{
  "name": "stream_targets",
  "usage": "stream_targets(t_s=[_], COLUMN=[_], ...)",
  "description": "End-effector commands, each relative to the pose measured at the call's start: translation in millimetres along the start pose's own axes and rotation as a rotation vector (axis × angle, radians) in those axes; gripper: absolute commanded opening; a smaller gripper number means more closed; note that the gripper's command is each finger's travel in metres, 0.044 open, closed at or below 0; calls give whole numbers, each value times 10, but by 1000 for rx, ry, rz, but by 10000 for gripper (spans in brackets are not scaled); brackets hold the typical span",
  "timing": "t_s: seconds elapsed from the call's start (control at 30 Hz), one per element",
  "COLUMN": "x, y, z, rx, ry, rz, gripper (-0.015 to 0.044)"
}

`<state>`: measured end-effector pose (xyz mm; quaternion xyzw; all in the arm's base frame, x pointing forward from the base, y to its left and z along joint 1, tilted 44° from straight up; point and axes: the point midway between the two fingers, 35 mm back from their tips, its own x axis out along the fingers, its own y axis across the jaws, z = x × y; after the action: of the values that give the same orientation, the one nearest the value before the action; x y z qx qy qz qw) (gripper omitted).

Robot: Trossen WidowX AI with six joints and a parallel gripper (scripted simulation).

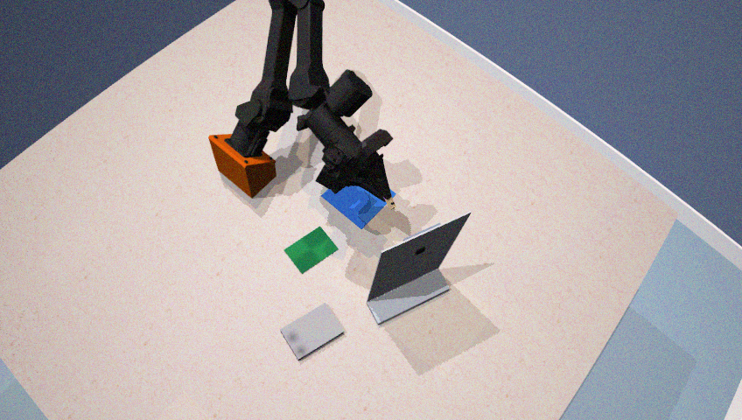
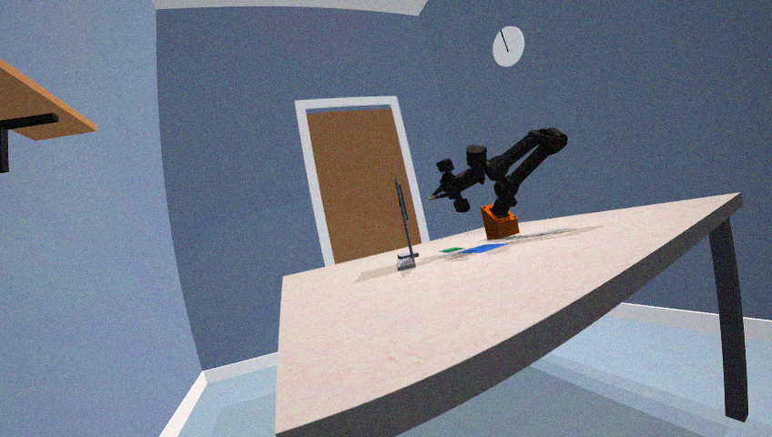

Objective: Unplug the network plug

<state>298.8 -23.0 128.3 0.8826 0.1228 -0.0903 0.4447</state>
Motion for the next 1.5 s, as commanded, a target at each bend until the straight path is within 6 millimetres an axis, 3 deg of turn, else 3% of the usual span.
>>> stream_targets(t_s=[0.0,0.33,0.73,0.93,1.47], x=[-2,-115,-410,-574,-527], y=[-160,-616,-1014,-1121,-1220], z=[-43,-187,-442,-579,-577], rx=[-54,-164,-227,-229,-234], ry=[38,185,433,557,558], rz=[-94,-344,-558,-617,-625], gripper=[0,0,0,0,0])
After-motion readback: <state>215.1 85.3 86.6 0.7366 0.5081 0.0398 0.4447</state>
